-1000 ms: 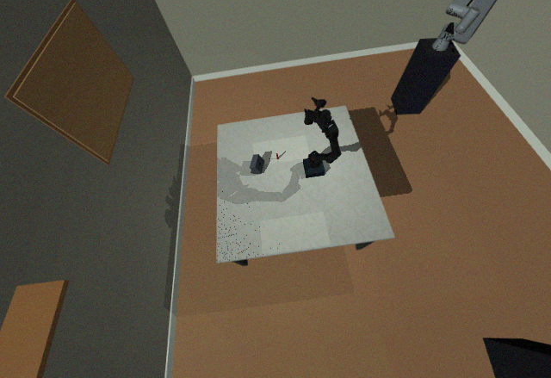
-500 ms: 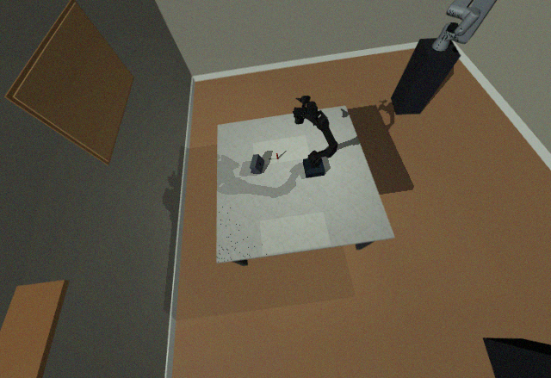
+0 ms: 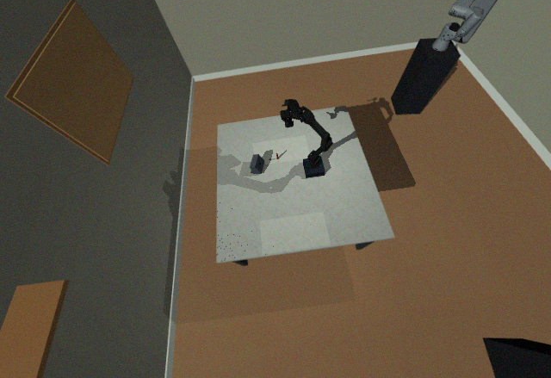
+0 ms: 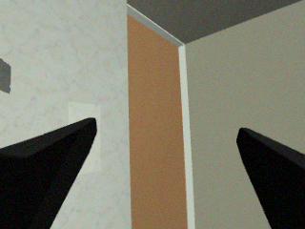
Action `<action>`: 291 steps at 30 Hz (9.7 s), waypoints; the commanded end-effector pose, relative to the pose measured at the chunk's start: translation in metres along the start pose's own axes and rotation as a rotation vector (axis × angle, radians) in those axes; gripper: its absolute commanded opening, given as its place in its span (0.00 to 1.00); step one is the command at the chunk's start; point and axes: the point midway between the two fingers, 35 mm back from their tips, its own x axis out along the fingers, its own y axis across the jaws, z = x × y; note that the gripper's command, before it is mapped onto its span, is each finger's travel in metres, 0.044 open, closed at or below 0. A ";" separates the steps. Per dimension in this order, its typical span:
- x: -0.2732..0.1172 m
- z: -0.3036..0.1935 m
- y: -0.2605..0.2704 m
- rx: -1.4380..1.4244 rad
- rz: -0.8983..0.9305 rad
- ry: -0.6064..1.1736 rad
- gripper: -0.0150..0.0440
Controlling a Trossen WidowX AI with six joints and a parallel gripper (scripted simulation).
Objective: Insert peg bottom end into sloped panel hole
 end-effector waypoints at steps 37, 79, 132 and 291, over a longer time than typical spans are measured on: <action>0.163 0.005 0.245 -0.127 0.782 0.211 1.00; 0.193 -0.040 0.357 -0.220 1.004 0.336 1.00; 0.177 -0.028 0.331 -0.220 1.004 0.338 0.25; 0.166 0.031 0.399 0.309 0.504 -0.062 0.25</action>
